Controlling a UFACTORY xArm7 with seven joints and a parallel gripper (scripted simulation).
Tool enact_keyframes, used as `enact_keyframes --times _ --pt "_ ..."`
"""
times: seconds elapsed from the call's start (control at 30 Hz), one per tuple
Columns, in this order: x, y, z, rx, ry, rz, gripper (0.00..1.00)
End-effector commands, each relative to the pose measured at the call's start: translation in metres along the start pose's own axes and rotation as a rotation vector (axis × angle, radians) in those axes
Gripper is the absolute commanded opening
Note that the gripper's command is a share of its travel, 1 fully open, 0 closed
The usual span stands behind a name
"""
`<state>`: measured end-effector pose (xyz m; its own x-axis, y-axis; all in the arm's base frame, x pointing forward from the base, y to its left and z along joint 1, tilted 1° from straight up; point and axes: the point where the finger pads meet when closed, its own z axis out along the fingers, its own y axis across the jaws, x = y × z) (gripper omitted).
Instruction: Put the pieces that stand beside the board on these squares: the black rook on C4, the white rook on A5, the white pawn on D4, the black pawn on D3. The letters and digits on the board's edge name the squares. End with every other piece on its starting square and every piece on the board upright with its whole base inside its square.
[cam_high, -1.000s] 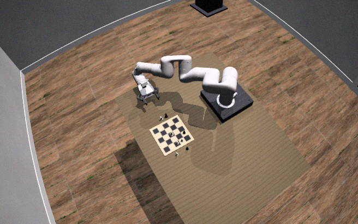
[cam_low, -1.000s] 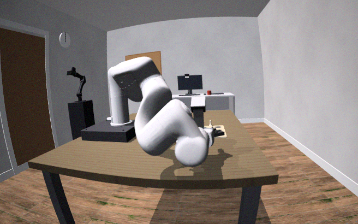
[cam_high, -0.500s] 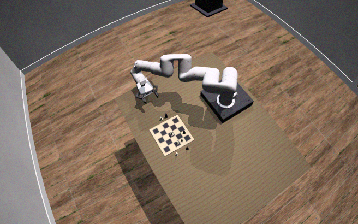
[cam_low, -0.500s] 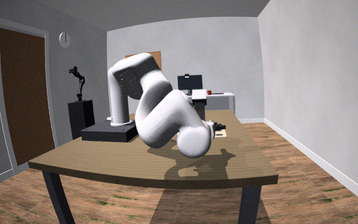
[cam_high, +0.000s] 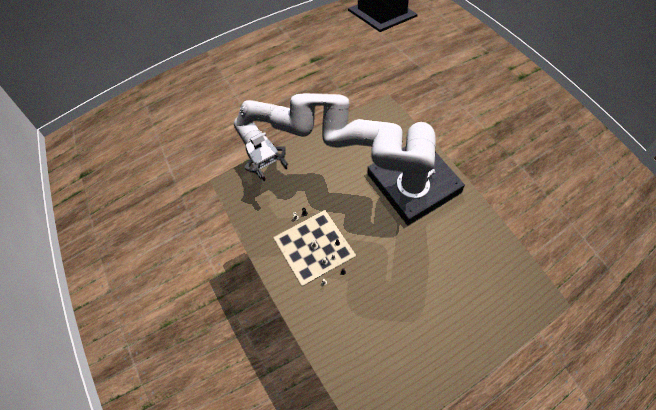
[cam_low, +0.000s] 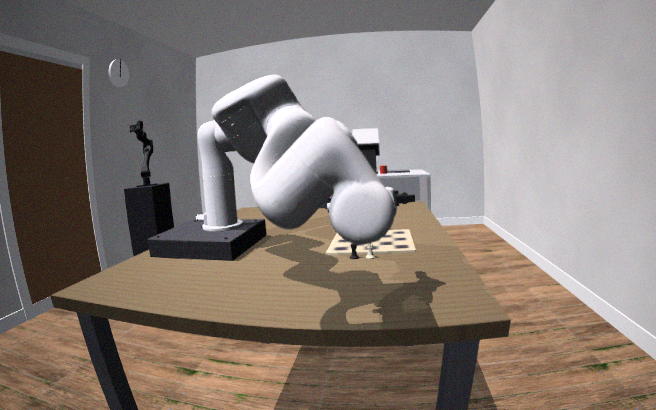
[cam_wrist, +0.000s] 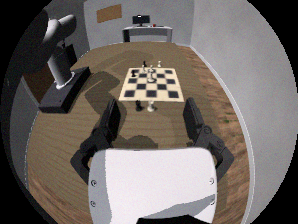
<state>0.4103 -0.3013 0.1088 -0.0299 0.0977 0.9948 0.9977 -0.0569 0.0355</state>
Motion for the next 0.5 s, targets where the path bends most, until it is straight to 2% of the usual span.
enact_keyframes --times 0.0,0.2,0.47 --pt "0.0086 -0.0007 -0.0002 -0.023 -0.016 0.000 1.00" --pt "0.0072 -0.0002 -0.0002 -0.006 -0.005 0.000 1.00" --pt "0.0048 0.0011 0.0024 -0.035 -0.036 0.041 1.00"
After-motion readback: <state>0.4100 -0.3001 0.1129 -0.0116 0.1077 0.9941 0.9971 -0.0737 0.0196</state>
